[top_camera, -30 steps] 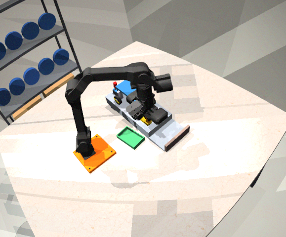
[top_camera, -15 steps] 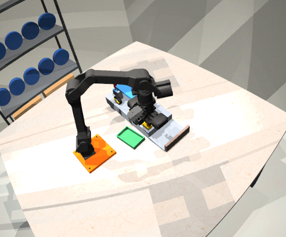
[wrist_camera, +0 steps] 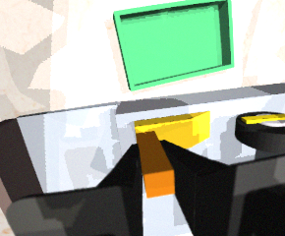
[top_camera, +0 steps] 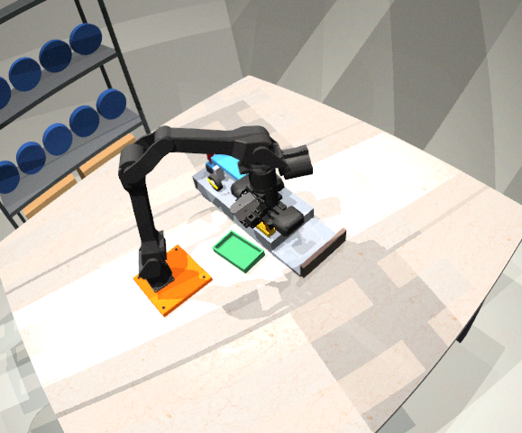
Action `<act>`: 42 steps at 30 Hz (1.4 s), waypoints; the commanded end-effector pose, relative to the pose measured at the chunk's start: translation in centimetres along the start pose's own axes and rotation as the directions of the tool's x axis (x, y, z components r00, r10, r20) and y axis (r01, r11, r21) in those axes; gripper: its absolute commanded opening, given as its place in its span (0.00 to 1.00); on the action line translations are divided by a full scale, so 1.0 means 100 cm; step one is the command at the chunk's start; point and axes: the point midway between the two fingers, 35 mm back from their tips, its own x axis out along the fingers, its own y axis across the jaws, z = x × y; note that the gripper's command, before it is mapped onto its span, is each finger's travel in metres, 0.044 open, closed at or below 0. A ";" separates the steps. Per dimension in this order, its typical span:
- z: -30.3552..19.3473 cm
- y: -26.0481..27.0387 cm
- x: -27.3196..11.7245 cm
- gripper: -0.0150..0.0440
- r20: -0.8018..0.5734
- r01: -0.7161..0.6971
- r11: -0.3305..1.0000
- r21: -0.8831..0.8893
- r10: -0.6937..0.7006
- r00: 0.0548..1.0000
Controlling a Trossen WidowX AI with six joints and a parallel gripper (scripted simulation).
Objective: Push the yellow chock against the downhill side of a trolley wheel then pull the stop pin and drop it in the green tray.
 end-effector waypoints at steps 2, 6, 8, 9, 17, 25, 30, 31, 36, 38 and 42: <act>0.000 -0.007 0.000 0.25 -0.007 0.002 1.000 0.001 -0.002 1.000; 0.000 -0.009 0.000 0.25 -0.007 0.002 1.000 0.001 -0.002 1.000; 0.000 -0.010 0.000 0.25 -0.007 0.003 1.000 0.001 -0.003 1.000; 0.000 -0.011 0.000 0.25 -0.007 0.003 1.000 0.001 -0.003 1.000; 0.000 -0.016 0.000 0.25 -0.007 0.003 1.000 0.001 -0.003 1.000; 0.000 -0.022 -0.001 0.25 -0.007 0.004 1.000 0.001 -0.004 1.000; 0.000 -0.025 -0.001 0.25 -0.007 0.004 1.000 0.001 -0.004 1.000; 0.000 -0.026 -0.001 0.25 -0.007 0.004 1.000 0.001 -0.004 1.000; 0.000 -0.030 -0.001 0.25 -0.007 0.004 1.000 0.001 -0.004 1.000; 0.000 -0.031 -0.001 0.25 -0.007 0.005 1.000 0.001 -0.005 1.000; 0.000 -0.034 -0.001 0.25 -0.007 0.005 1.000 0.001 -0.005 1.000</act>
